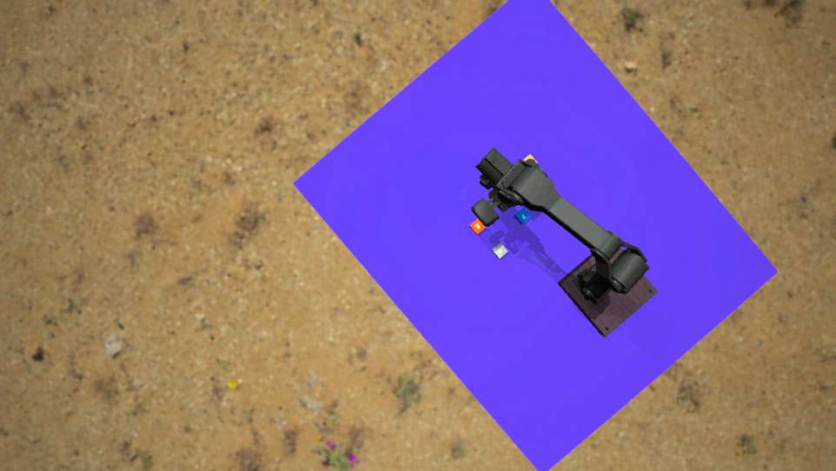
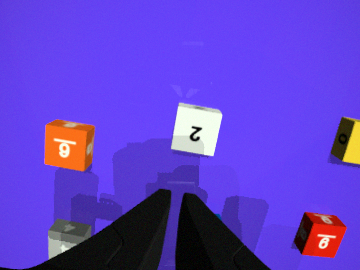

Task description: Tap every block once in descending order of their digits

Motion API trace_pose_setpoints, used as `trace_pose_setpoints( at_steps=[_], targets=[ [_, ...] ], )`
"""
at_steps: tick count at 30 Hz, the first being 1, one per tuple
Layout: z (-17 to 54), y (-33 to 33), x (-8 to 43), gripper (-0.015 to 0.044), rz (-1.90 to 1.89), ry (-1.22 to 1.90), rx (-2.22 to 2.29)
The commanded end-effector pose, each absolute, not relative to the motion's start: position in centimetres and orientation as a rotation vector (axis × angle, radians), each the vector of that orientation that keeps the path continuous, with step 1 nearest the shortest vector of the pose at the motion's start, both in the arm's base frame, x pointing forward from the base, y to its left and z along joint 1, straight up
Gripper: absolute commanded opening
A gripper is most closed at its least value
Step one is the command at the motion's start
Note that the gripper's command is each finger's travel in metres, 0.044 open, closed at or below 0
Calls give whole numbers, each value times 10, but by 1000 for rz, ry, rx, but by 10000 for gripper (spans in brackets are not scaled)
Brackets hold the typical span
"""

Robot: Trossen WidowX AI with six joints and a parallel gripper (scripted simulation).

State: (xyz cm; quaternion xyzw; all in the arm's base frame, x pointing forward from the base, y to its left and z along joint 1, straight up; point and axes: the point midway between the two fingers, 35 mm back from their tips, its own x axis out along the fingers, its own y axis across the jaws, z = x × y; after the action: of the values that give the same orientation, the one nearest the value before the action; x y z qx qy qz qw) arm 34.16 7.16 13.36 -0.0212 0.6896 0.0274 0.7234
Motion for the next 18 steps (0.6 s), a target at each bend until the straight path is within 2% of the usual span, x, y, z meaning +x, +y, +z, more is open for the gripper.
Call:
trace_pose_setpoints(
  at_steps=[1, 5, 13, 18],
  targets=[
    [136, 71, 338, 20, 60, 1542, -53],
    [136, 51, 346, 20, 57, 1540, -55],
    [137, -59, 364, 20, 47, 1539, -63],
    [135, -70, 365, 20, 51, 1541, -62]
  ],
)
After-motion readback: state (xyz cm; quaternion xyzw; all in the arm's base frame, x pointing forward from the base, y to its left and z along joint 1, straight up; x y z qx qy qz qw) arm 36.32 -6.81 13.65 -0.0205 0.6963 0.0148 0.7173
